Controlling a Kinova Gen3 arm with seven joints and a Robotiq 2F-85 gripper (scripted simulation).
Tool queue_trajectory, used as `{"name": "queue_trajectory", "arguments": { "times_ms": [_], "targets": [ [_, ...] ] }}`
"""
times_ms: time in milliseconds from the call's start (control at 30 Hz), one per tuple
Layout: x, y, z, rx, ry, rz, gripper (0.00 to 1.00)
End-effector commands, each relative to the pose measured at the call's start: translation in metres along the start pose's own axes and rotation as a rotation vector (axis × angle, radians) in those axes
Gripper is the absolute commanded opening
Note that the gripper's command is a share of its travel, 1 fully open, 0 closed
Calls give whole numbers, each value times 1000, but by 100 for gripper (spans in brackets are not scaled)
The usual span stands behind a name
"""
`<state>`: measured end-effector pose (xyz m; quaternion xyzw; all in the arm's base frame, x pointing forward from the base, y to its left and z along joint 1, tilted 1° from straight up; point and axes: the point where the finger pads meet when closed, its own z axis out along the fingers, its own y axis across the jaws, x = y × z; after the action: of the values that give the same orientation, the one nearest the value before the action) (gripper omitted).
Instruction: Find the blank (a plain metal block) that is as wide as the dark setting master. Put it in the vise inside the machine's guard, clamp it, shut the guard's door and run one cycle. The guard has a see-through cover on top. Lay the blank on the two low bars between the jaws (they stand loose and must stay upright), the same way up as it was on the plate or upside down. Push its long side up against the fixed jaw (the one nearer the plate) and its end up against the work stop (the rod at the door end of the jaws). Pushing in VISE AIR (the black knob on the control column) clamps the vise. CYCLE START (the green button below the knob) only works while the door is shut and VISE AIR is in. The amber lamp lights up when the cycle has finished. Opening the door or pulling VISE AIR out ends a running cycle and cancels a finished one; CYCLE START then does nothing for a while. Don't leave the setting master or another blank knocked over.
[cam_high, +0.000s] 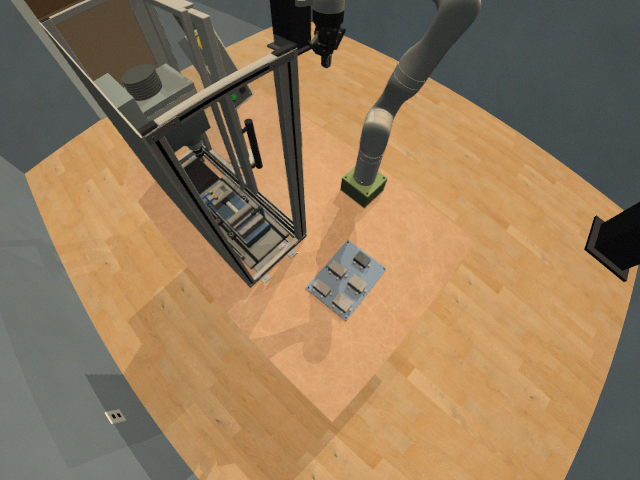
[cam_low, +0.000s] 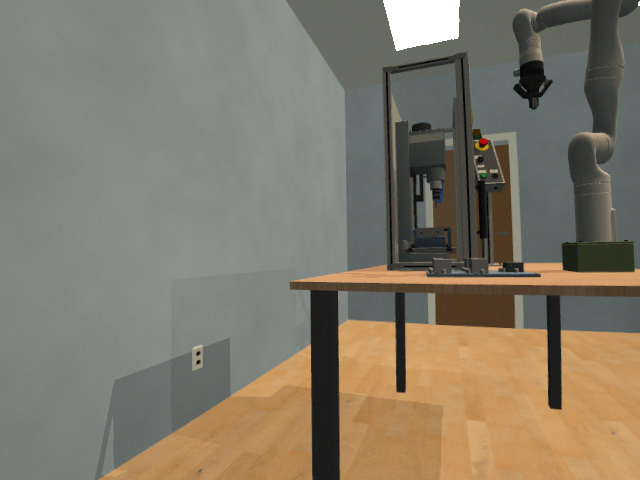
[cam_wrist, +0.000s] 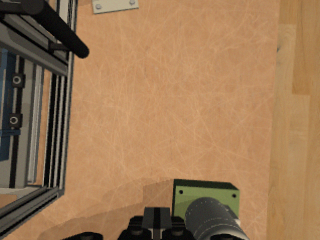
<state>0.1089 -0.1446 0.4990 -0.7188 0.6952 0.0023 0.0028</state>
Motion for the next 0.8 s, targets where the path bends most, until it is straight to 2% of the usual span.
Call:
{"name": "queue_trajectory", "arguments": {
  "times_ms": [0,100,233,633,767],
  "targets": [
    [-5,0,0,1,-3,2,10],
    [-12,-2,0,1,1,0,10],
    [-56,-11,0,1,-4,2,10],
    [-56,-11,0,1,-4,2,10],
    [-85,-32,28,1,-3,-1,10]
  ]
}}
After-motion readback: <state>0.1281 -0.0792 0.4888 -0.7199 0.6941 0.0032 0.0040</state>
